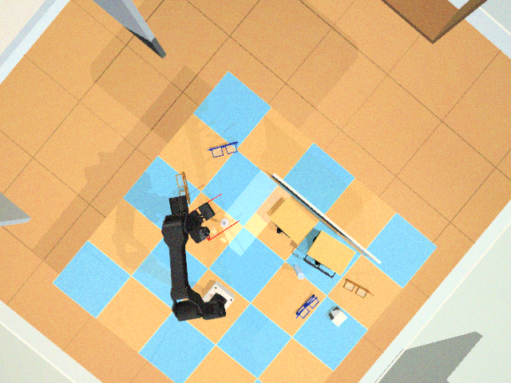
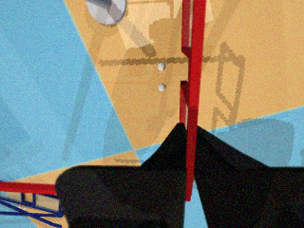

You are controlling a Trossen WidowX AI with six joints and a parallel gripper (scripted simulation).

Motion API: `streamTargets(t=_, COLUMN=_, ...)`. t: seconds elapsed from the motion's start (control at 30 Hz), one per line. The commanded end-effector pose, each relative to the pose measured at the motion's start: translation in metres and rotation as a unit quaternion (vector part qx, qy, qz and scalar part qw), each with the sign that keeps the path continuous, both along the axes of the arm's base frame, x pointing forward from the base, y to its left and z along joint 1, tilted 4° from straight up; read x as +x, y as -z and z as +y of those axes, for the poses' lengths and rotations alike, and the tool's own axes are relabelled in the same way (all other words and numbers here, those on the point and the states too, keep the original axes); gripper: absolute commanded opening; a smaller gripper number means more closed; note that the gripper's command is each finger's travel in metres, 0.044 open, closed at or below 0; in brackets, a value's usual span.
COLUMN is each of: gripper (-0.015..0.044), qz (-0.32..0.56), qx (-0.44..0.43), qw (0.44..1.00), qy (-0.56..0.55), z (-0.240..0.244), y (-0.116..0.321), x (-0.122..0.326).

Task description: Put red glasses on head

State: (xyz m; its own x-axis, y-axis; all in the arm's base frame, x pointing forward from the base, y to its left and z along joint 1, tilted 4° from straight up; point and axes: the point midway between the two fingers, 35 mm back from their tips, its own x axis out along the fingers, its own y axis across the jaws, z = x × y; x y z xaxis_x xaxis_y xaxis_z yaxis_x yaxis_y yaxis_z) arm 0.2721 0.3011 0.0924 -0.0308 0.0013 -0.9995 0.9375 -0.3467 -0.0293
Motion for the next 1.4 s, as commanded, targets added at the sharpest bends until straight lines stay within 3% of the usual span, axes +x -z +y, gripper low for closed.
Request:
streamTargets(t=0.0, gripper=0.0, qz=0.001, qx=0.001, qw=1.0, qy=-0.002, z=0.0, y=-0.009, x=0.0)
streamTargets(t=0.57, gripper=0.0, qz=-0.149, qx=-0.086, qw=0.985, qy=0.002, z=-0.042, y=-0.043, x=-0.023)
streamTargets(t=1.13, gripper=0.0, qz=-0.341, qx=-0.142, qw=0.929, qy=0.016, z=-0.094, y=-0.087, x=-0.044)
streamTargets(t=1.37, gripper=0.0, qz=-0.33, qx=-0.137, qw=0.934, qy=0.014, z=-0.09, y=-0.086, x=-0.043)
